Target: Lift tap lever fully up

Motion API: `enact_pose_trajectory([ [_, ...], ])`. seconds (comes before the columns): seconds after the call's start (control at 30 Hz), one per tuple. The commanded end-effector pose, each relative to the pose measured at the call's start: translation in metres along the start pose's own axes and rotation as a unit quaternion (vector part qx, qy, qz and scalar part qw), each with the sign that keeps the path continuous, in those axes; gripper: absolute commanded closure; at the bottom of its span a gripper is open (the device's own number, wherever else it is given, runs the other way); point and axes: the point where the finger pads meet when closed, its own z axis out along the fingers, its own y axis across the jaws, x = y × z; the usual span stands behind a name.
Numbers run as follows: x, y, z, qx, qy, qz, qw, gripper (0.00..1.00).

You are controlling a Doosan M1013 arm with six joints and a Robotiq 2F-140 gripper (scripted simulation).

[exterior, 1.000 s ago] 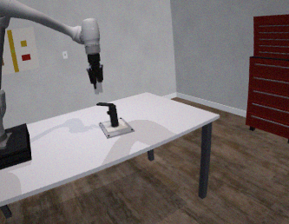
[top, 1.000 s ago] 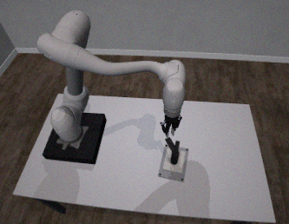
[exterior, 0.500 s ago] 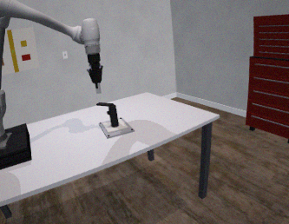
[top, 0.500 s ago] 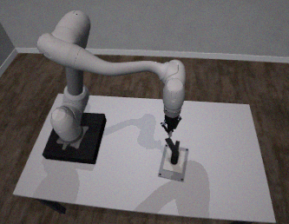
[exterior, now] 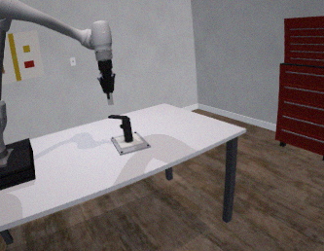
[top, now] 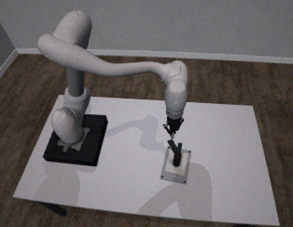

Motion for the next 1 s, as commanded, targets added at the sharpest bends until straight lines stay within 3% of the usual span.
enact_pose_trajectory([
  [0.0, 0.0000, 0.0000, -0.0001, 0.000, 0.000, 0.000, 1.000, 1.00],
  [0.03, 0.0000, 0.0000, -0.0001, 0.000, 0.000, 0.000, 1.000, 0.57],
  [0.97, 0.0000, 0.0000, -0.0001, 0.000, 0.000, 0.000, 1.000, 0.57],
])
